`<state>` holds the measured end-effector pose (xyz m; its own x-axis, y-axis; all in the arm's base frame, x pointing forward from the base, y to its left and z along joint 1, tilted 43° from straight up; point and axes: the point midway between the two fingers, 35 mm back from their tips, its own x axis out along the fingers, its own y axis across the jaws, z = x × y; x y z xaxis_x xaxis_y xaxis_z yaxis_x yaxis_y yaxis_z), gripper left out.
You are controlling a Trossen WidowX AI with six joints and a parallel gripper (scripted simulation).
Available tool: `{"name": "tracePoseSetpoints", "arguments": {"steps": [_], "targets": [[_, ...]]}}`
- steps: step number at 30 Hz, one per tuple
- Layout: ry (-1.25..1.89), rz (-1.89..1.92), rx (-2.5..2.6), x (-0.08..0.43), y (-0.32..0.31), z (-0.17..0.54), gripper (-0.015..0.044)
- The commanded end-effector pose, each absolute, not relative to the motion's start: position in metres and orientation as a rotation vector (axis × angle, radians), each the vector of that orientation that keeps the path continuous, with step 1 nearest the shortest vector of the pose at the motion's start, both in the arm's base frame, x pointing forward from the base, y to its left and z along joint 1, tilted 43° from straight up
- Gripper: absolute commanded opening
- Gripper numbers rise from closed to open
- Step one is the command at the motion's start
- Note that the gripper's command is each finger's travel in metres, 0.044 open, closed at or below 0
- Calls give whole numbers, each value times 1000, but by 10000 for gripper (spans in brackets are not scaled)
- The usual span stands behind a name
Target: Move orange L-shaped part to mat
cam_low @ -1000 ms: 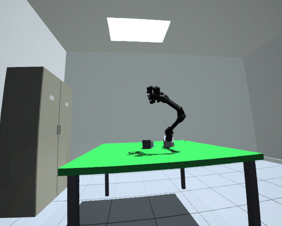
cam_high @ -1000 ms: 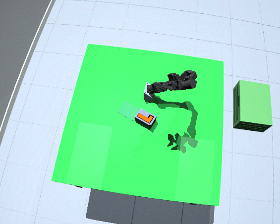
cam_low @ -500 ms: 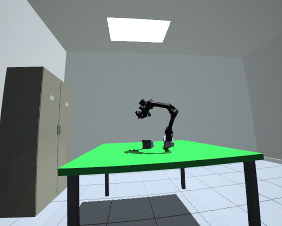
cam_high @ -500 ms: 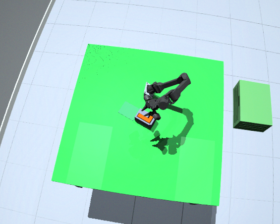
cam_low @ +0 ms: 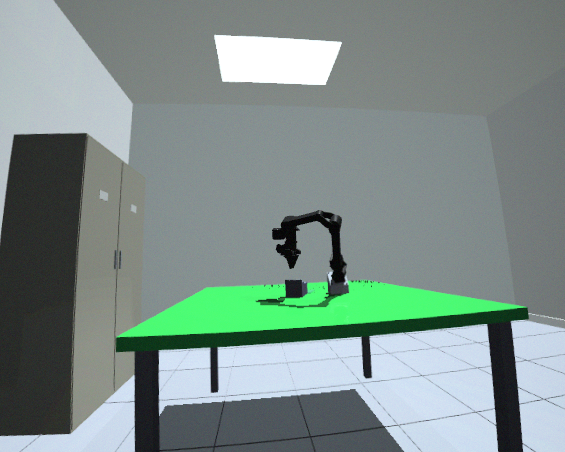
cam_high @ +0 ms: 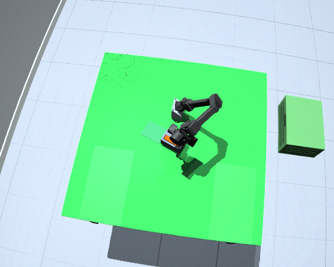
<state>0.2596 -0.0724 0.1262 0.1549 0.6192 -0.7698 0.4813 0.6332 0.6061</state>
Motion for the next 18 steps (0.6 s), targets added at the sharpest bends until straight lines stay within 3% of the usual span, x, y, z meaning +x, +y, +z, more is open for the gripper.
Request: {"name": "tracePoseSetpoints", "arguments": {"steps": [1,18], "targets": [[1485,199,983,258,-65,127,180],[1483,201,984,269,-15,73,180]]}}
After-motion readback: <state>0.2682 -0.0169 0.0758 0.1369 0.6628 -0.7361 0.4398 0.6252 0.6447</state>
